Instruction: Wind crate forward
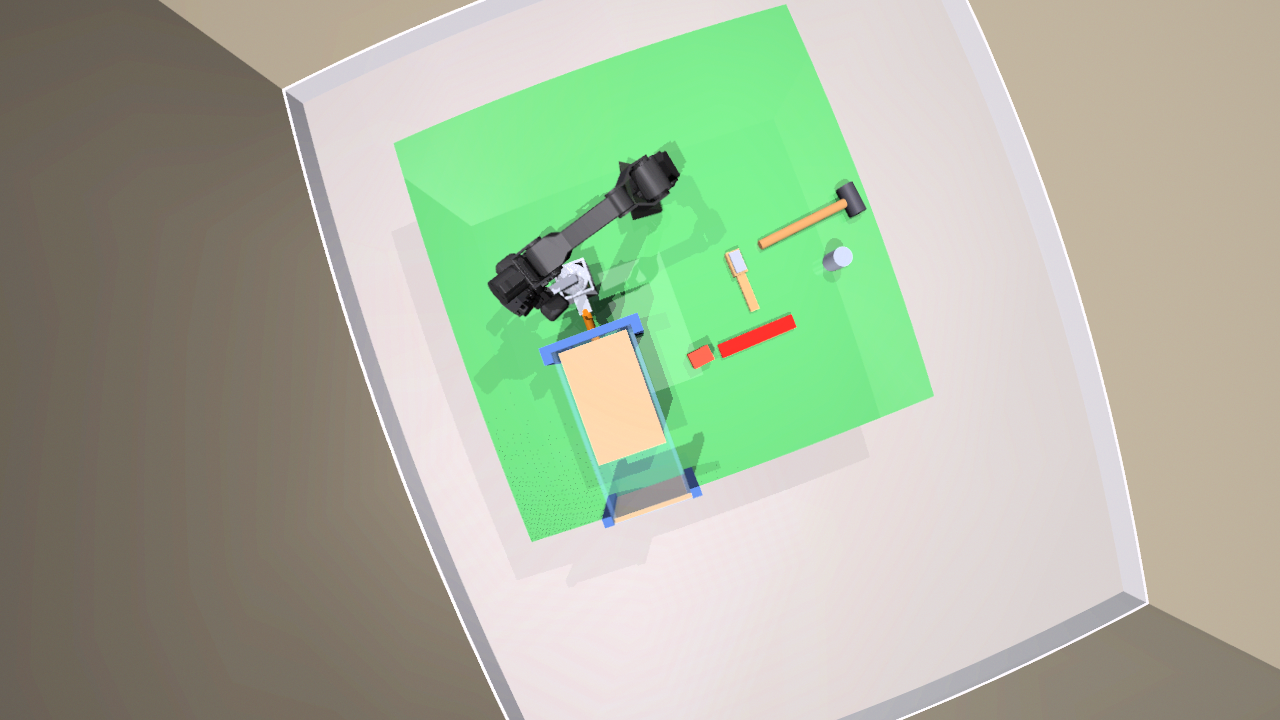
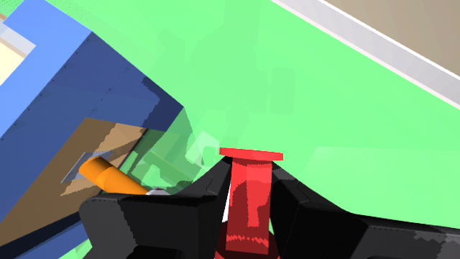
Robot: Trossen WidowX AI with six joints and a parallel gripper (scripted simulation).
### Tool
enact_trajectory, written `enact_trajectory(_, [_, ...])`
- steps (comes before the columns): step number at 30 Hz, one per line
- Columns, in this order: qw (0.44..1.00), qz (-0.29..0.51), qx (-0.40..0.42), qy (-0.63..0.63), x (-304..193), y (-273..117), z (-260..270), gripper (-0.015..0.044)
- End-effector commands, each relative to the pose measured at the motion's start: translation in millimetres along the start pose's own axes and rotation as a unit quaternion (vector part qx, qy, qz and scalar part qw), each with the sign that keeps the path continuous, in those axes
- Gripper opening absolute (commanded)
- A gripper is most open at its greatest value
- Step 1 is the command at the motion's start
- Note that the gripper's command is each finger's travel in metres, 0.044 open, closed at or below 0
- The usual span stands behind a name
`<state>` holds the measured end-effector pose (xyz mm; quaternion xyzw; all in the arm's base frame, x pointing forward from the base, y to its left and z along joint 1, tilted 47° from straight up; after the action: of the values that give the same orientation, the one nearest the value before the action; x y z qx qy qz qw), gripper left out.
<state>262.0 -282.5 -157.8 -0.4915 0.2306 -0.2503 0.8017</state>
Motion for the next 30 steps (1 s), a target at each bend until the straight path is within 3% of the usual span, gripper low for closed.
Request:
enact_trajectory(1, [1.0,-0.001,0.026,-0.017,6.5,1.9,28.2,0.0])
enact_trajectory(30, [1.0,0.0,0.026,-0.017,7.5,1.8,32.3,0.0])
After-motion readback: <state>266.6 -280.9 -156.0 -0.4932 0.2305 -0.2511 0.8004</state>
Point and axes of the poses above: the point midway between the two fingers, 35 mm back from their tips, its own y axis out along the fingers, its own z axis across the jaws, x = y × z, the point moved 2 cm from there along -y, back along the fingers, and after that the axes turned 14 degrees about -y, right-handed, at the moved point
